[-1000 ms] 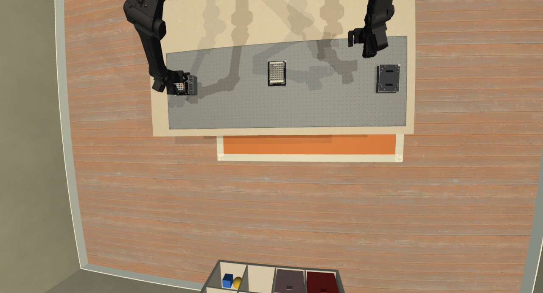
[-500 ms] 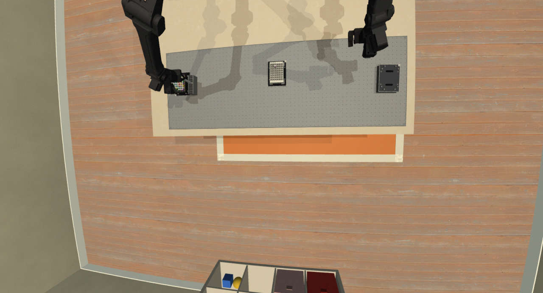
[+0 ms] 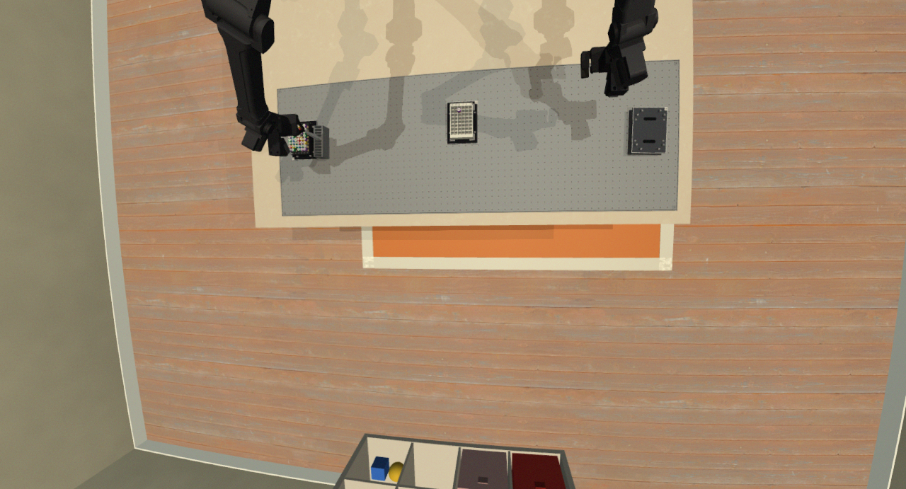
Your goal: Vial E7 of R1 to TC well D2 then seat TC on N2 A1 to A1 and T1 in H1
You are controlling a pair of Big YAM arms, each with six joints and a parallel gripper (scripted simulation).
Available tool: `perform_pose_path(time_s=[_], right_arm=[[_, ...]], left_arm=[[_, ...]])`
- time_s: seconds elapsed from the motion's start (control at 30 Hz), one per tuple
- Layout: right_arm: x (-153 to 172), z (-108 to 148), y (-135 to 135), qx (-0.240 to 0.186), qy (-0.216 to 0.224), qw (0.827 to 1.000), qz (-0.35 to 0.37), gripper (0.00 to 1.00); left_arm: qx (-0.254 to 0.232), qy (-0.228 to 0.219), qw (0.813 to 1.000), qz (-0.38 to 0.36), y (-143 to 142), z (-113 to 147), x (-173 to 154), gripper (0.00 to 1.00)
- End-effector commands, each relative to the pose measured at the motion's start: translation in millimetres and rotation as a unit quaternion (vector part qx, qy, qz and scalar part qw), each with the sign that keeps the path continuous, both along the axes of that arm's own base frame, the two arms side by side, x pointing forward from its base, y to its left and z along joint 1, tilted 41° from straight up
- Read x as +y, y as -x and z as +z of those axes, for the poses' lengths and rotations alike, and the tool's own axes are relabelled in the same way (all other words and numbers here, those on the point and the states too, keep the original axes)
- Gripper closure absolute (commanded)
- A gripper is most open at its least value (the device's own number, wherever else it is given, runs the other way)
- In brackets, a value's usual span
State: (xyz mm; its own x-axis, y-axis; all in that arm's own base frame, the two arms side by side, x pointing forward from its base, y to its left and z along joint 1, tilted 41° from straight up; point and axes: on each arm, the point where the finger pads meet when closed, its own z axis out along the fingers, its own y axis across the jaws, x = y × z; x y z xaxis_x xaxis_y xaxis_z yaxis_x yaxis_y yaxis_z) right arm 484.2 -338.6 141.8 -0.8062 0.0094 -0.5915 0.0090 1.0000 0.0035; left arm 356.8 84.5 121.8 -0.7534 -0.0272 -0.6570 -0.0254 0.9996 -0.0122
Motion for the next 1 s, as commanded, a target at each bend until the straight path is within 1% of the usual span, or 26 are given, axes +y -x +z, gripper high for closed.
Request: perform_pose_path(time_s=[0.0,0.17,0.2,0.23,0.27,0.3,0.37,0.4,0.87,0.97], right_arm=[[-7,15,14,-0.004,0.007,1.000,-0.005,0.76],[-7,22,18,-0.005,0.008,1.000,-0.005,0.76],[-4,22,15,-0.005,0.008,1.000,-0.002,0.76],[-6,19,6,-0.007,0.007,1.000,-0.002,0.76],[-8,28,10,-0.056,0.023,0.998,0.002,0.76],[2,28,7,-0.056,0.019,0.998,0.005,0.76],[2,28,7,-0.056,0.019,0.998,0.005,0.76],[13,27,3,-0.055,0.018,0.998,0.011,0.76],[64,19,27,-0.055,0.018,0.998,0.010,0.76],[67,18,29,-0.055,0.018,0.998,0.010,0.76]], left_arm=[[-0.008,-0.006,1.000,-0.005,-4,7,2,0.00],[-0.008,-0.006,1.000,-0.005,-4,7,2,0.00],[-0.008,-0.006,1.000,-0.005,-4,7,2,0.00],[-0.008,-0.006,1.000,-0.005,-4,7,2,0.00],[-0.008,-0.006,1.000,-0.005,-4,7,2,0.00],[-0.008,-0.006,1.000,-0.005,-4,7,2,0.00],[-0.008,-0.006,1.000,-0.005,-4,7,2,0.00],[-0.008,-0.006,1.000,-0.005,-4,7,2,0.00],[-0.008,-0.006,1.000,-0.005,-4,7,2,0.00],[-0.008,-0.006,1.000,-0.005,-4,7,2,0.00]])
